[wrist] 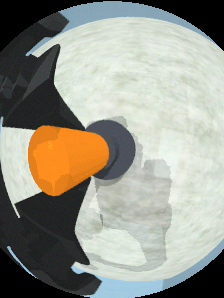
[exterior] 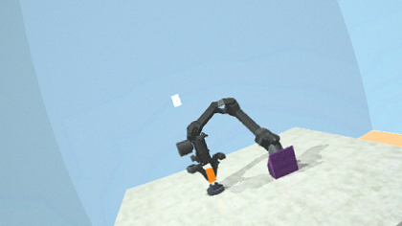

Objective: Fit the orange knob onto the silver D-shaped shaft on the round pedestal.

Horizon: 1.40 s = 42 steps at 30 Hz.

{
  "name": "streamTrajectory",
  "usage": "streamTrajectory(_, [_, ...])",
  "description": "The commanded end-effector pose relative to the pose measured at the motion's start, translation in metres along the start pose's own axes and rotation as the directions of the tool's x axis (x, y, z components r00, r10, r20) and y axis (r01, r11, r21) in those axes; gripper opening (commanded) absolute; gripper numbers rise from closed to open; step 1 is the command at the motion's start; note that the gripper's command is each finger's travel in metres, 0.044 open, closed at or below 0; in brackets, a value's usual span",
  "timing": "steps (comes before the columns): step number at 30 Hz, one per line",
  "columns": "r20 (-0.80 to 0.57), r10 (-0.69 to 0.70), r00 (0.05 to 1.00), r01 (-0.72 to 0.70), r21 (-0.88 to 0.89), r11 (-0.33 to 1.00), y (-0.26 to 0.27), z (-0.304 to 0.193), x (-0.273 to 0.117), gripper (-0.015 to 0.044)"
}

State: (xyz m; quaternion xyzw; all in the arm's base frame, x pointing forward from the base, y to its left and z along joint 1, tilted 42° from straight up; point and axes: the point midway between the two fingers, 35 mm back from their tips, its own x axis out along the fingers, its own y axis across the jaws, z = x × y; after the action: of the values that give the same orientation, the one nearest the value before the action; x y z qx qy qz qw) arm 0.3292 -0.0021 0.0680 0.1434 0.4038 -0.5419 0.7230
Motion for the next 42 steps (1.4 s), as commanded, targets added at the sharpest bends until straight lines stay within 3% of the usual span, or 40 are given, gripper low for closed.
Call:
streamTrajectory(1, [0.0,0.002,1.0,-0.002,0.0,1.0,0.0006,0.0004,0.0007,0.0])
streamTrajectory(11, [0.0,0.002,1.0,-0.002,0.096,0.995,0.0002,0.0009,-0.0045,0.0])
streamTrajectory(42, [0.0,0.002,1.0,-0.002,0.096,0.995,0.0001,0.0011,0.0027,0.0])
